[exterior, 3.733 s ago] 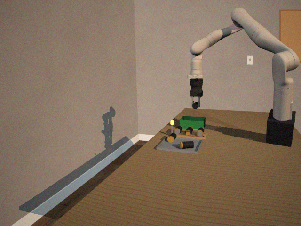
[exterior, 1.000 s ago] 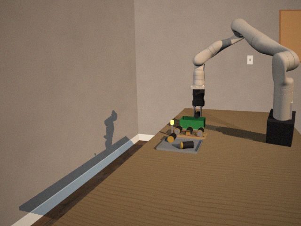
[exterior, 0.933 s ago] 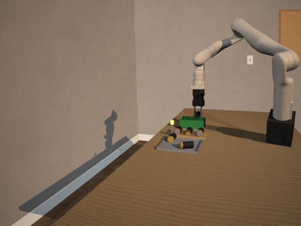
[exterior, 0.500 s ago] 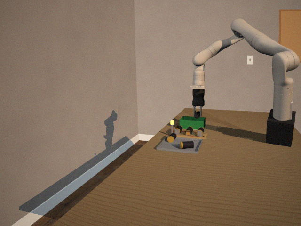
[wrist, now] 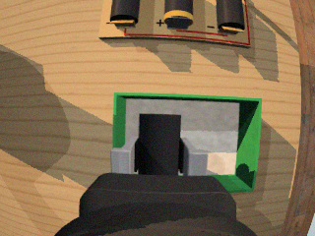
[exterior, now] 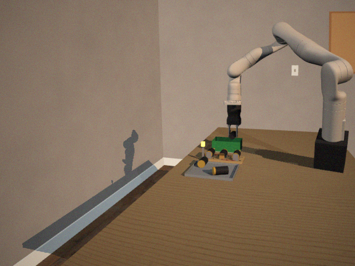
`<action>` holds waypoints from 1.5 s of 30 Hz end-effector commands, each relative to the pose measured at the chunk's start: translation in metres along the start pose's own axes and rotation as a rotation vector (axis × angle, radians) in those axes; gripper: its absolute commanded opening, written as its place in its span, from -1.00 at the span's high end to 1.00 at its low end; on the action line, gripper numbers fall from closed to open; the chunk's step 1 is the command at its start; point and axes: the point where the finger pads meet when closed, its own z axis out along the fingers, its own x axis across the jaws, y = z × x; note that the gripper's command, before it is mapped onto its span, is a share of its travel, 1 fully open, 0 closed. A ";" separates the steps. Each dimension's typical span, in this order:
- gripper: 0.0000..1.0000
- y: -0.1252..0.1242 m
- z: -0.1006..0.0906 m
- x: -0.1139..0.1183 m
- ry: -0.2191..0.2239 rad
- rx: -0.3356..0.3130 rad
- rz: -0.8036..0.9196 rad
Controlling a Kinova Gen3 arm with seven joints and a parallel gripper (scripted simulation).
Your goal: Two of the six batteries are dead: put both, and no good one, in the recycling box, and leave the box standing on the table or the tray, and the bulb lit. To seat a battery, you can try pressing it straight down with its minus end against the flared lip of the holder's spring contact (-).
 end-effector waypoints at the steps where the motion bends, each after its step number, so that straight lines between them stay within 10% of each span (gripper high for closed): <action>1: -0.15 0.001 -0.001 0.001 0.002 -0.001 0.000; 25: -0.15 0.001 0.001 0.001 0.002 -0.001 0.000; 45: -0.15 0.001 0.063 0.001 0.002 -0.001 0.000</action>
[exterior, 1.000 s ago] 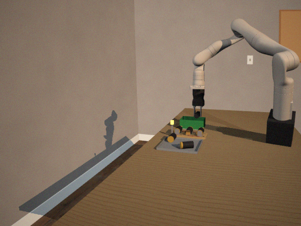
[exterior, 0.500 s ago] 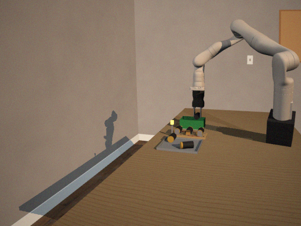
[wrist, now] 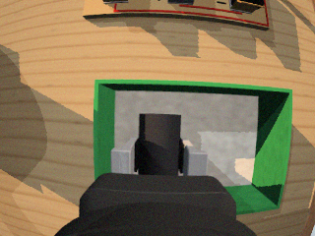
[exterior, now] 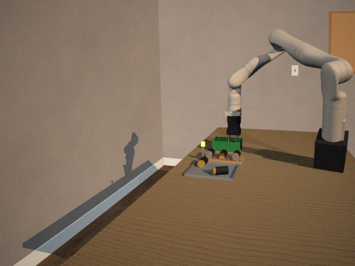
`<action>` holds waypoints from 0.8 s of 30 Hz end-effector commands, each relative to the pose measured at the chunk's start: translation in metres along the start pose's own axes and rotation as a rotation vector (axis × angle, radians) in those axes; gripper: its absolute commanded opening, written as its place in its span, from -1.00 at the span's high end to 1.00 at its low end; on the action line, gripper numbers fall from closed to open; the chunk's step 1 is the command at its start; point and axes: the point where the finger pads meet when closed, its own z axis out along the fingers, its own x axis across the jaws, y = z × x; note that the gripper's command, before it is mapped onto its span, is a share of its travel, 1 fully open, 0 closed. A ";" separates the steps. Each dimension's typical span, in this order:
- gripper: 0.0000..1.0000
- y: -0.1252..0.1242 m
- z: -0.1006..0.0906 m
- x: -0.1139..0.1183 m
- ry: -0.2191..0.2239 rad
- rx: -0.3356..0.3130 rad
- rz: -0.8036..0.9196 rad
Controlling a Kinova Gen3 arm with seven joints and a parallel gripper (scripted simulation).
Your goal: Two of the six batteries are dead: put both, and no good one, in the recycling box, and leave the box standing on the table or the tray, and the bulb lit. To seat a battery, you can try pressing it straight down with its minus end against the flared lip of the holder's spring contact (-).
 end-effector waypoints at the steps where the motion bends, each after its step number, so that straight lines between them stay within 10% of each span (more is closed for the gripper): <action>1: -0.15 -0.004 0.007 0.000 -0.004 0.007 -0.003; 14: -0.15 -0.004 0.007 0.000 -0.004 0.007 -0.003; 15: -0.81 -0.004 0.007 0.000 -0.004 0.007 -0.003; 24: -0.81 -0.004 0.007 0.000 -0.004 0.007 -0.003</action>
